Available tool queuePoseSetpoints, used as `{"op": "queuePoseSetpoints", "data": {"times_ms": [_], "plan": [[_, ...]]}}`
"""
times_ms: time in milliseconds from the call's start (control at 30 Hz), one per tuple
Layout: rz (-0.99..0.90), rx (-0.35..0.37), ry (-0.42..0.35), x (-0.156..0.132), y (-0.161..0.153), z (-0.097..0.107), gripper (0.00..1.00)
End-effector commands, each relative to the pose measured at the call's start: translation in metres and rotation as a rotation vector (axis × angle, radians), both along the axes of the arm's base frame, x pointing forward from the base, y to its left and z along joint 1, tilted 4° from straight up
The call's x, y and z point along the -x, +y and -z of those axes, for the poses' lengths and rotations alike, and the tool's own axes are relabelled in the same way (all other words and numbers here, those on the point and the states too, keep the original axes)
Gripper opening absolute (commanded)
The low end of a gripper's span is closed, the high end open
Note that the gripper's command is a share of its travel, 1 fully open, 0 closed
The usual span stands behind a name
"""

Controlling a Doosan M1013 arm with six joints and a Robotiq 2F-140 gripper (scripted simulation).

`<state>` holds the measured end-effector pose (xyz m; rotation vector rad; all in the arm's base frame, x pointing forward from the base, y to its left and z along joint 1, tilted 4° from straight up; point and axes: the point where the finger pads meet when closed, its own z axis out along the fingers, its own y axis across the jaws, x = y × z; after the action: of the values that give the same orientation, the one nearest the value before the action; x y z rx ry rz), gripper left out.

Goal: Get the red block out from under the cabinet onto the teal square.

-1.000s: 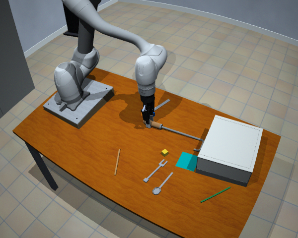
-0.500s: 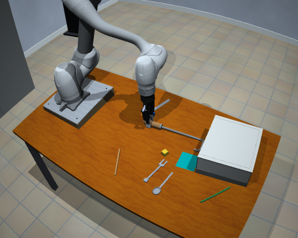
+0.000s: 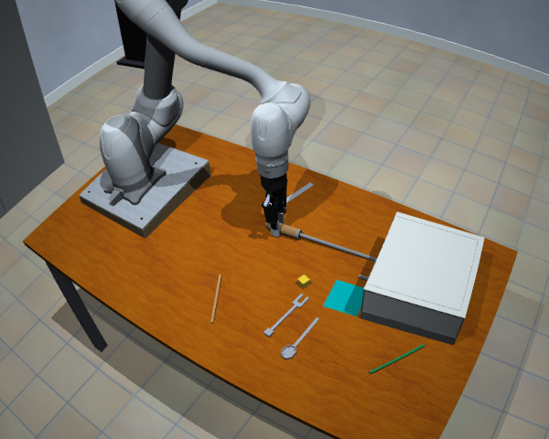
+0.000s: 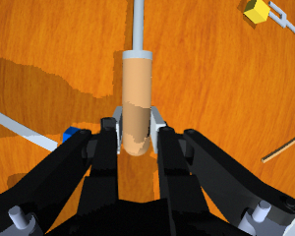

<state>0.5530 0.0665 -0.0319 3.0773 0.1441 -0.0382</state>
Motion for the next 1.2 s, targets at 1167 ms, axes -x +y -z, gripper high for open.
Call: {"op": "queuePoseSetpoints", "data": {"times_ms": [1167], "plan": [[0.0,0.0,0.0,-0.068,0.006,0.002,0.0]]}}
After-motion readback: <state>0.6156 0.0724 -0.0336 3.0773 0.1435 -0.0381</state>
